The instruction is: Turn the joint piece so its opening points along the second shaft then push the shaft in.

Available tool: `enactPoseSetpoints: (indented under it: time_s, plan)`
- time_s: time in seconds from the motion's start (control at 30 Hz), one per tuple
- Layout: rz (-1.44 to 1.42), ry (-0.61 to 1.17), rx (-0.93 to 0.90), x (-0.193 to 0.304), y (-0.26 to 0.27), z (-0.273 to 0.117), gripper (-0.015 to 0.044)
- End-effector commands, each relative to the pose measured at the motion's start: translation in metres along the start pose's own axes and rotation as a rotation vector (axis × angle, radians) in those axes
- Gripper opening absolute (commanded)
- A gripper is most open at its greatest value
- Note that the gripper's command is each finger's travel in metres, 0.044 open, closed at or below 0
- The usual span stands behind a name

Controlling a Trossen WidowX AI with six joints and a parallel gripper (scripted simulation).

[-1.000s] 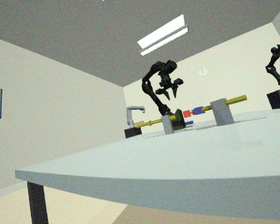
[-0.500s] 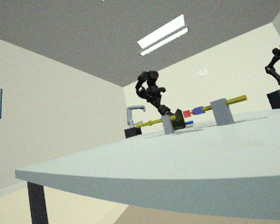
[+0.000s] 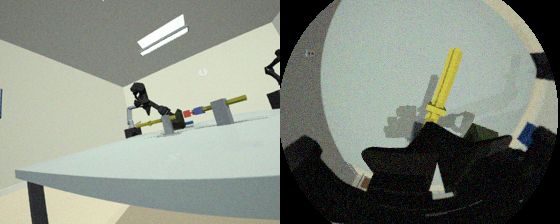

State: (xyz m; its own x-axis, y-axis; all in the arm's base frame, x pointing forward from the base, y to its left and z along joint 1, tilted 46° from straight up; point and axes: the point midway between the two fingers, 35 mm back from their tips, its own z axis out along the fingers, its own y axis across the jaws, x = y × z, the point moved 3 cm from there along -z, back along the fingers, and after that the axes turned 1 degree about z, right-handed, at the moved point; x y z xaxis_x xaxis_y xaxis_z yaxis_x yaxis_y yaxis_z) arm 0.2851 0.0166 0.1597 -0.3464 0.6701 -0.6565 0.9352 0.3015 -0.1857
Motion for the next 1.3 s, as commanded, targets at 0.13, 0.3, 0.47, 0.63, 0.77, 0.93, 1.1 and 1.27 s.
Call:
enactPoseSetpoints:
  time_s: [0.13, 0.3, 0.47, 0.63, 0.77, 0.93, 1.1, 1.27]
  plan:
    - [0.292, -0.038, 0.014, -0.036, -0.036, 0.017, 0.0]
    - [0.314, -0.042, 0.016, -0.038, -0.039, 0.018, 0.0]
    - [0.314, -0.042, 0.016, -0.038, -0.039, 0.018, 0.0]
    - [0.314, -0.041, 0.015, -0.038, -0.039, 0.024, 0.0]
    - [0.315, -0.041, 0.015, -0.039, -0.039, 0.031, 0.0]
    - [0.315, -0.041, 0.015, -0.039, -0.039, 0.039, 0.0]
    - [0.315, -0.042, 0.015, -0.04, -0.04, 0.046, 0.0]
    - [0.317, -0.036, 0.018, -0.039, -0.04, 0.044, 0.0]
